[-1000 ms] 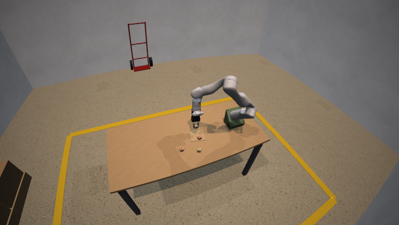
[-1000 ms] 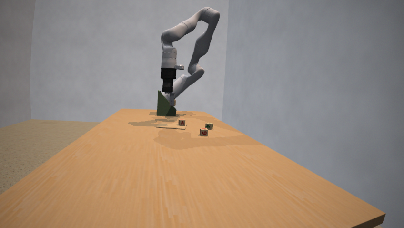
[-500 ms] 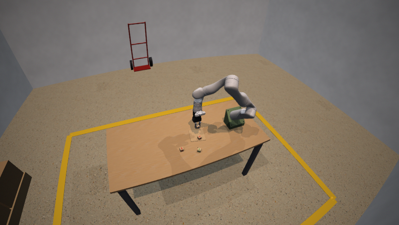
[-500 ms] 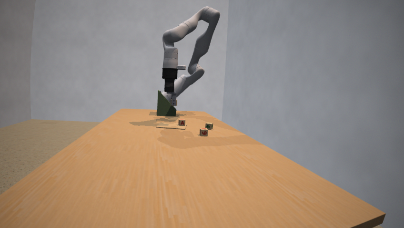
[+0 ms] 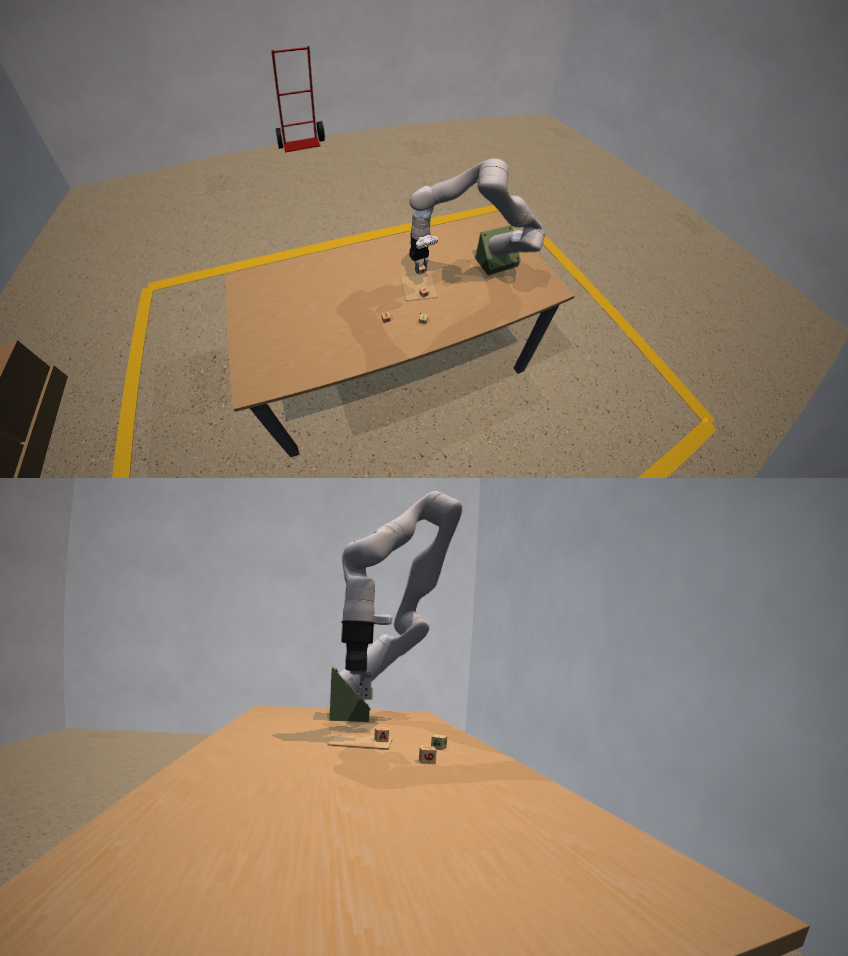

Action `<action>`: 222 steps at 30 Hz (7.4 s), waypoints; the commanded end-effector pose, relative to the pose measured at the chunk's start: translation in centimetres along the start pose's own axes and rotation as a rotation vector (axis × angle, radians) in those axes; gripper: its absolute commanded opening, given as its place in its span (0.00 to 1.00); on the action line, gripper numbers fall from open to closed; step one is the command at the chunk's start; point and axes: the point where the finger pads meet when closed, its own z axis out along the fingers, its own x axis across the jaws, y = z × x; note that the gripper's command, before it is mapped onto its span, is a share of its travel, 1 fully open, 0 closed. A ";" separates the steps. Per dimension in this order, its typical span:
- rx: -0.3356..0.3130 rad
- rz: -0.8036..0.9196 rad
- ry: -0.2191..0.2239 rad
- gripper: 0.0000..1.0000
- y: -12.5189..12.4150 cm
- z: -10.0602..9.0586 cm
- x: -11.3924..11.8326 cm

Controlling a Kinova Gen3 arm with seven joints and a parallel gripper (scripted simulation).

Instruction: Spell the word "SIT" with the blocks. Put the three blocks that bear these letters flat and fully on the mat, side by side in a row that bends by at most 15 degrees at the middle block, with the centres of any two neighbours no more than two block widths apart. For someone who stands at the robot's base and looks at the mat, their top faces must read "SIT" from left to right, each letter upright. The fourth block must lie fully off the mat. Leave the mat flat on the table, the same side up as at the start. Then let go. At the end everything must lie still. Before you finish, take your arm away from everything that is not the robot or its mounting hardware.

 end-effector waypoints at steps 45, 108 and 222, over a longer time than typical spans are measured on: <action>-0.003 -0.012 -0.003 0.57 0.2 8.7 -0.3; -0.007 -0.023 0.003 0.57 0.4 9.5 0.4; -0.006 -0.021 0.000 0.57 0.3 10.0 0.1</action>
